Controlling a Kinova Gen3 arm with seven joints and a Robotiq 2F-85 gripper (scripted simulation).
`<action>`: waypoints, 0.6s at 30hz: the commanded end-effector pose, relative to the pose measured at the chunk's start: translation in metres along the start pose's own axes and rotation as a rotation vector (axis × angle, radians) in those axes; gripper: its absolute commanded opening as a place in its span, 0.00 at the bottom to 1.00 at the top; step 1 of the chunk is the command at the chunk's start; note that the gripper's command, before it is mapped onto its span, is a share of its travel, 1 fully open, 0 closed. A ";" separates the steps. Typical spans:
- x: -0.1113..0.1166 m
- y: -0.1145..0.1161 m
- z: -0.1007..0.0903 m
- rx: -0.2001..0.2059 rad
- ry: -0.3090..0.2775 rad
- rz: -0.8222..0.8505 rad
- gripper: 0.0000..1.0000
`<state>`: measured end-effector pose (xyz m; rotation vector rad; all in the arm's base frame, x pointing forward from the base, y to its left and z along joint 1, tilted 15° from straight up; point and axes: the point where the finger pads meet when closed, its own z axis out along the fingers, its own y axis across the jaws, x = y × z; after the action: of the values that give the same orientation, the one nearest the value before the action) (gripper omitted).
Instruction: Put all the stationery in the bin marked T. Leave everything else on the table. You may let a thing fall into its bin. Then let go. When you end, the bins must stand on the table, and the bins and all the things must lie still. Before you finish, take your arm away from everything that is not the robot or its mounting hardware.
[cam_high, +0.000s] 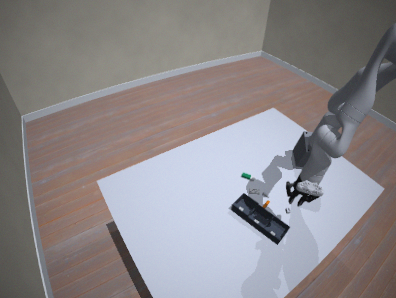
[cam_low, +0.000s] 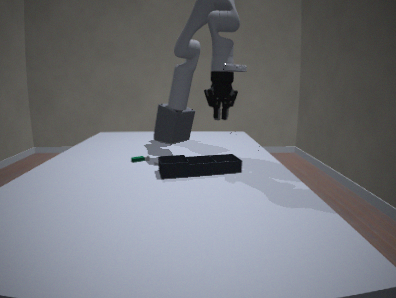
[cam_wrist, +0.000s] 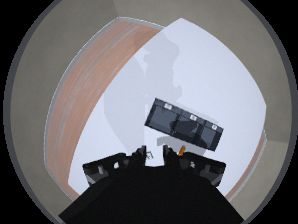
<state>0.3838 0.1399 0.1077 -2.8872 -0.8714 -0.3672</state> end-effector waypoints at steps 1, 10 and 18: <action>-0.026 0.001 0.022 0.024 0.002 -0.154 0.30; -0.061 -0.013 0.066 0.023 0.004 -0.301 0.30; -0.083 -0.008 0.079 0.023 0.004 -0.301 0.30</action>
<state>0.3281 0.1399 0.0197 -2.6956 -1.3856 -0.4057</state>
